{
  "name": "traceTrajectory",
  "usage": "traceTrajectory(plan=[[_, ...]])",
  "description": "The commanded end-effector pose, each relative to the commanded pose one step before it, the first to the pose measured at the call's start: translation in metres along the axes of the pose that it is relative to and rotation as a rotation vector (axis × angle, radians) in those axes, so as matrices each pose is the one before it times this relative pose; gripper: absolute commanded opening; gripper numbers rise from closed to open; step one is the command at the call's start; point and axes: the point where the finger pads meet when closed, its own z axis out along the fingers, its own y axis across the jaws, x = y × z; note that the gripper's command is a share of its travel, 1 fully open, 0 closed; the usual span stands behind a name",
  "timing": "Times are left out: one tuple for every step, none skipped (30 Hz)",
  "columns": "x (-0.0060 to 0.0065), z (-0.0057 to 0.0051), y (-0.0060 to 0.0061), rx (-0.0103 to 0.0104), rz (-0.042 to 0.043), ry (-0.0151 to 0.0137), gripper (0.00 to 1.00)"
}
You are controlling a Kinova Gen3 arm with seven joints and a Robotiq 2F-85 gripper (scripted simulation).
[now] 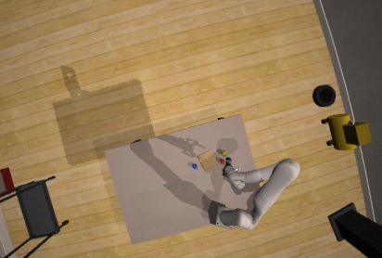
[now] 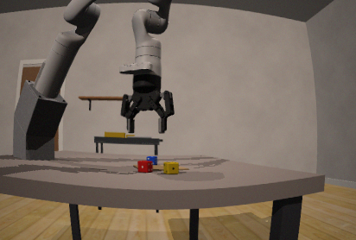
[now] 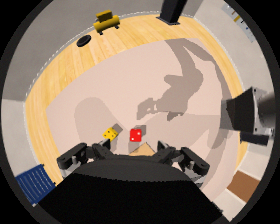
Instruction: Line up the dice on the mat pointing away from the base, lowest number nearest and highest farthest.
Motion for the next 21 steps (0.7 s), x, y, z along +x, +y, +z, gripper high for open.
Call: traceTrajectory(plan=[[0.00197, -0.00044, 0.00326, -0.00273, -0.01918, 0.00078, 1.00], [0.00000, 0.00000, 0.00000, 0.00000, 0.00000, 0.00000, 1.00], [0.00000, 0.00002, 0.00000, 0.00001, -0.00116, -0.00001, 1.00], [0.00000, 0.00001, 0.00000, 0.00001, -0.00088, -0.00001, 1.00], [0.00000, 0.00001, 0.00000, 0.00001, -0.00064, -0.00001, 1.00], [0.00000, 0.00001, 0.00000, 0.00000, -0.00043, 0.00000, 1.00], [0.00000, 0.00000, 0.00000, 0.00000, -0.00027, 0.00000, 1.00], [0.00000, 0.00000, 0.00000, 0.00000, -0.00014, 0.00000, 1.00], [0.00000, 0.00000, 0.00000, 0.00000, -0.00005, 0.00000, 1.00], [0.00000, 0.00000, 0.00000, 0.00000, -0.00001, 0.00000, 1.00], [0.00000, 0.00000, 0.00000, 0.00000, 0.00000, 0.00000, 0.46], [0.00000, 0.00000, 0.00000, 0.00000, 0.00000, 0.00000, 0.46], [0.00000, 0.00000, 0.00000, 0.00000, 0.00000, 0.00000, 0.46], [0.00000, 0.00000, 0.00000, 0.00000, 0.00000, 0.00000, 0.46], [0.00000, 0.00000, 0.00000, 0.00000, 0.00000, 0.00000, 0.46], [0.00000, 0.00000, 0.00000, 0.00000, 0.00000, 0.00000, 0.46], [0.00000, 0.00000, 0.00000, 0.00000, 0.00000, 0.00000, 0.46], [0.00000, 0.00000, 0.00000, 0.00000, 0.00000, 0.00000, 0.46], [0.00000, 0.00000, 0.00000, 0.00000, 0.00000, 0.00000, 0.46], [0.00000, 0.00000, 0.00000, 0.00000, 0.00000, 0.00000, 0.46], [0.00000, 0.00000, 0.00000, 0.00000, 0.00000, 0.00000, 0.46]])
